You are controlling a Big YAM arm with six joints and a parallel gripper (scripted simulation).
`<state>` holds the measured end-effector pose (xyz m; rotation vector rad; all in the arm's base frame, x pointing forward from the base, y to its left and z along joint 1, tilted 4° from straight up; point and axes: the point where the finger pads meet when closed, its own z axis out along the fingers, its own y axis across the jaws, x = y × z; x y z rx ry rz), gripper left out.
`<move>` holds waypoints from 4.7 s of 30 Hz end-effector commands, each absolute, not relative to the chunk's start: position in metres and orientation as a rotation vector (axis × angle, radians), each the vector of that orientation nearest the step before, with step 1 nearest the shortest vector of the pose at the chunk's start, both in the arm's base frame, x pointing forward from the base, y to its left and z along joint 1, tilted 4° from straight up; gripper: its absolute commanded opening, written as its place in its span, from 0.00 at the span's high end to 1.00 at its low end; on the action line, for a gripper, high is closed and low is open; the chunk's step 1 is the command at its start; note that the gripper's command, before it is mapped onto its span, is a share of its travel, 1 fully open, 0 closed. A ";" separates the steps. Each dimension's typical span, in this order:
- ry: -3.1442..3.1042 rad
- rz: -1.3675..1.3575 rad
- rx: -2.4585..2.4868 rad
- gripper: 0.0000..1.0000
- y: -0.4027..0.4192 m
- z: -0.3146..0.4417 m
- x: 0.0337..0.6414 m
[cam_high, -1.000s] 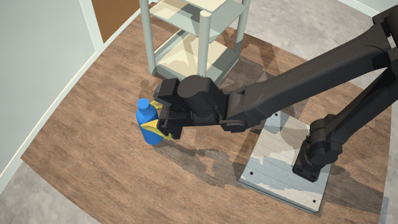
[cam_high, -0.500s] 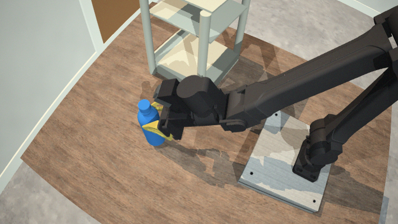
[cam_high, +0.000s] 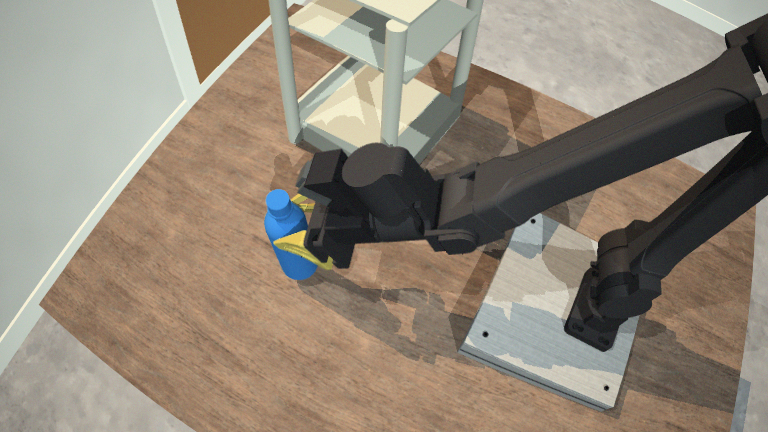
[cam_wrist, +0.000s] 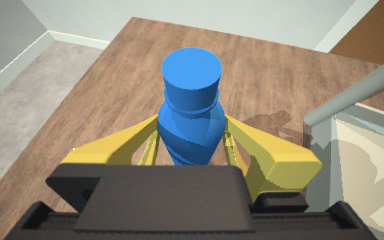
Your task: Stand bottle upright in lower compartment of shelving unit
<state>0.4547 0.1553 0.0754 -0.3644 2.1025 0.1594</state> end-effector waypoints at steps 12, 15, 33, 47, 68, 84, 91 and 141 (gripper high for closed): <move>2.044 0.178 -0.354 0.56 0.150 0.121 0.418; 2.046 0.177 -0.355 0.56 0.147 0.124 0.411; 2.046 0.177 -0.355 0.56 0.135 0.144 0.374; 2.016 0.182 -0.350 0.56 0.137 0.158 0.379; 2.013 0.182 -0.349 0.56 0.134 0.151 0.371; 1.988 0.186 -0.344 0.56 0.135 0.161 0.376; 1.978 0.188 -0.342 0.56 0.137 0.166 0.379; 2.013 0.101 -0.259 0.56 0.057 0.161 0.376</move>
